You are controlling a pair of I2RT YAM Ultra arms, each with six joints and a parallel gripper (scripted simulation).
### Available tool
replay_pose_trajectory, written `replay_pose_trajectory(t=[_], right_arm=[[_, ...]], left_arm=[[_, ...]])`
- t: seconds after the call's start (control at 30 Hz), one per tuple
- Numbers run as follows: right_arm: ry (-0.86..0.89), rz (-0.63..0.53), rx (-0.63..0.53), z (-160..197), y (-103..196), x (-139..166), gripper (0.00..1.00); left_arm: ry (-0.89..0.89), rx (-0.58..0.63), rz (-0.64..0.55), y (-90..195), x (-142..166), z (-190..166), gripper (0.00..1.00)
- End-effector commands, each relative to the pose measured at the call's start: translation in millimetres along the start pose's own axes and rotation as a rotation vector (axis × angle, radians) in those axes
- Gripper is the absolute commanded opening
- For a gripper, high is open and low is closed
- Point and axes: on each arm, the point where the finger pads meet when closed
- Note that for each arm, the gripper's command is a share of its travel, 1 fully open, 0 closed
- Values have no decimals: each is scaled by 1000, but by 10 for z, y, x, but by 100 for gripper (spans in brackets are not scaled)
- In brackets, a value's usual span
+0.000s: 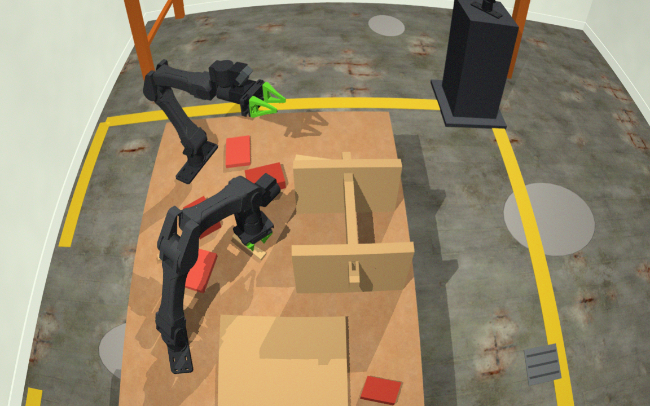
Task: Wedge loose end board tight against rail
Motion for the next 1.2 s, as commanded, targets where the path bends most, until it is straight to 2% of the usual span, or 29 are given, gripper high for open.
replay_pose_trajectory(t=[0.0, 0.07, 0.3, 0.4, 0.57, 0.67, 0.97, 1.03, 1.07, 1.17], right_arm=[[-255, 0, -14, 47, 4, -11, 42], [-255, 0, -14, 47, 4, -11, 42], [-555, 18, -44, 128, -92, -29, 42], [-686, -3, 17, -25, 23, -48, 42], [-906, 8, 2, 11, -26, -40, 42], [-955, 0, 9, -6, 14, -23, 42], [-1356, 33, -21, 82, -134, 4, 42], [-1443, 7, 7, -18, -50, -7, 42], [-1490, -24, 36, -62, 94, -2, 42], [-1577, -26, 35, -43, 120, -3, 42]], left_arm=[[2, 15, -58, -9, -246, -72, 46], [2, 15, -58, -9, -246, -72, 46], [2, 15, -58, -9, -246, -72, 46], [2, 15, -58, -9, -246, -72, 46], [2, 15, -58, -9, -246, -72, 46], [2, 15, -58, -9, -246, -72, 46], [2, 15, -58, -9, -246, -72, 46], [2, 15, -58, -9, -246, -72, 46], [2, 15, -58, -9, -246, -72, 46], [2, 15, -58, -9, -246, -72, 46]])
Point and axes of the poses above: on each arm, the point where the finger pads meet when closed, its own y axis back along the fingers, its own z axis across the jaws, x = y × z, and after that the axes turned 10 degrees about y, right-handed
